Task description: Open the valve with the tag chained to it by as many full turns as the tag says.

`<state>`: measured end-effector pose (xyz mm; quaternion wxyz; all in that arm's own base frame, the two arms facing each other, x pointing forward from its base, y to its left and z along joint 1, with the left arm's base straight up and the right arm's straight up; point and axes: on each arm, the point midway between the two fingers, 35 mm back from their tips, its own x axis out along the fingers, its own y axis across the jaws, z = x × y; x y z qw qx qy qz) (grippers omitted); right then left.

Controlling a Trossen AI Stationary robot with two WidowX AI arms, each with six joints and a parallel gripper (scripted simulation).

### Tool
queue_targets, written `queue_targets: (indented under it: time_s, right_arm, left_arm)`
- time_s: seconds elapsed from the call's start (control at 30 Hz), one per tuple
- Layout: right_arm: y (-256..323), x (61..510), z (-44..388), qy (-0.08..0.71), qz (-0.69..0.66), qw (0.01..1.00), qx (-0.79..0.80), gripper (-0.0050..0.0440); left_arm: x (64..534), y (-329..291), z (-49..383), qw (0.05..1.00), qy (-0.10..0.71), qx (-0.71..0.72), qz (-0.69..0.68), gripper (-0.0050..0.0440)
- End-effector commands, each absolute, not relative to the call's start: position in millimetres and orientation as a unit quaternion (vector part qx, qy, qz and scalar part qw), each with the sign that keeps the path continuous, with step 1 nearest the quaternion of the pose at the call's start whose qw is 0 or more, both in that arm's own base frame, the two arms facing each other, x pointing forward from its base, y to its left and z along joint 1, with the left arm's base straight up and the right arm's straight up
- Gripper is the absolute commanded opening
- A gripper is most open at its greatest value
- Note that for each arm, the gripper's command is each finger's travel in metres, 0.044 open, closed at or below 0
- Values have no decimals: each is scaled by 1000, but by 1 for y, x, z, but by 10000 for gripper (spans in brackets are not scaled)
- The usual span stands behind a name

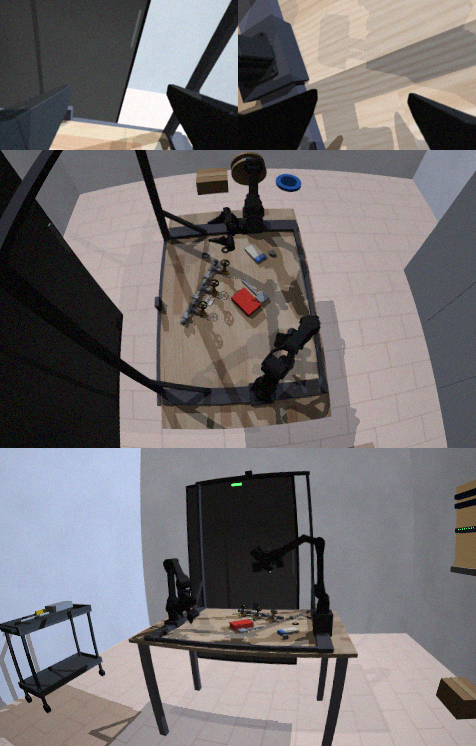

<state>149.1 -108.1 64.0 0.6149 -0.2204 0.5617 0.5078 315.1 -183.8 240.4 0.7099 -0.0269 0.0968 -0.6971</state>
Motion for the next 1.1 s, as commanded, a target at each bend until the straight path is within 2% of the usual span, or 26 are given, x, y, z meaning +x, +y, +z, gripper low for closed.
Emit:
queue_targets:
  time_s: [0.0, 0.57, 0.63, 0.7, 1.07]
  right_arm:
    - [-111, 152, 68, 560, 501, 618, -230, 400]
    - [-111, 152, 68, 560, 501, 618, -230, 400]
    - [-110, 153, 69, 561, 498, 619, -233, 400]
    - [-110, 157, 71, 567, 486, 620, -241, 400]
    - [-88, 208, 101, 583, 339, 675, -298, 400]
  left_arm:
    - [314, -184, 251, 711, 82, -16, -698, 400]
    - [314, -184, 251, 711, 82, -16, -698, 400]
    - [315, -184, 251, 713, 84, -14, -696, 440]
    - [318, -186, 248, 717, 91, -9, -691, 440]
    - [349, -202, 182, 787, 259, 42, -558, 440]
